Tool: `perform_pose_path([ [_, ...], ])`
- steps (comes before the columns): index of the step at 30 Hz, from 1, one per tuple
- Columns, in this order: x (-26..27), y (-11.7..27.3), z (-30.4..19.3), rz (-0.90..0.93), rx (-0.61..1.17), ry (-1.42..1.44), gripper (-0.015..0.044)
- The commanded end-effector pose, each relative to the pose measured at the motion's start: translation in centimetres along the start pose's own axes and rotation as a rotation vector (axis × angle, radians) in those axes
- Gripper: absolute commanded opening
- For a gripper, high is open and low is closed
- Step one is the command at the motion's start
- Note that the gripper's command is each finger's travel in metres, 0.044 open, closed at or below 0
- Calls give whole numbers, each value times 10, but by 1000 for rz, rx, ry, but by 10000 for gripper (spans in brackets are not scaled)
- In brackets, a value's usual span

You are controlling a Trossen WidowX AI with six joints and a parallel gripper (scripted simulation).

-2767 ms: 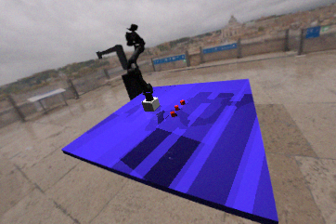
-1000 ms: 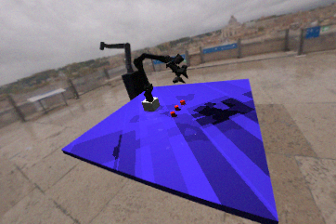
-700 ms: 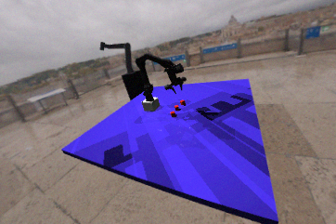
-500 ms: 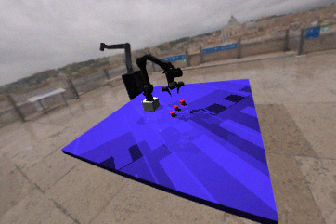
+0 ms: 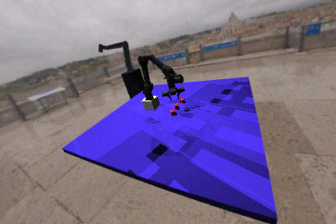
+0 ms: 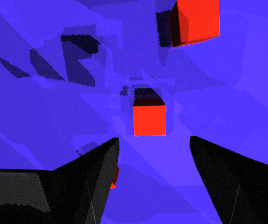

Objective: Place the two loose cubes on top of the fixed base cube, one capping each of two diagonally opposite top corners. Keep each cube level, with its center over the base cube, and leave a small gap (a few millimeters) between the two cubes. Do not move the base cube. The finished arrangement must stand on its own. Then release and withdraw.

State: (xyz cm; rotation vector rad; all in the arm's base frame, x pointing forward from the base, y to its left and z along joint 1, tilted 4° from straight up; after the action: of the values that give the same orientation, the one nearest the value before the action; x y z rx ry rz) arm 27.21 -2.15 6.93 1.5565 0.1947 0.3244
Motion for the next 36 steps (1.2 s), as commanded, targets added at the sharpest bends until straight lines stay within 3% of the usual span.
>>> perform_pose_path([
  [1,0,-9,0,8,-7,-4,265],
  [32,0,-57,1,8,-7,-4,265],
  [36,0,-57,1,8,-7,-4,160],
])
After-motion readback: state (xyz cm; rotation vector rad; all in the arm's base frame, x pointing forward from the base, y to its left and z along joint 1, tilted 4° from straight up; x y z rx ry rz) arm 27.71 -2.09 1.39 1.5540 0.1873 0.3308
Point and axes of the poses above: the point midway between the two fingers, 35 mm back from their tips, its own y axis back along the fingers, its own x axis across the jaws, z = x × y, the point moved 3 cm from there along y, back along the fingers, and after that the axes turned 10 degrees about -y, right-handed, at the moved point
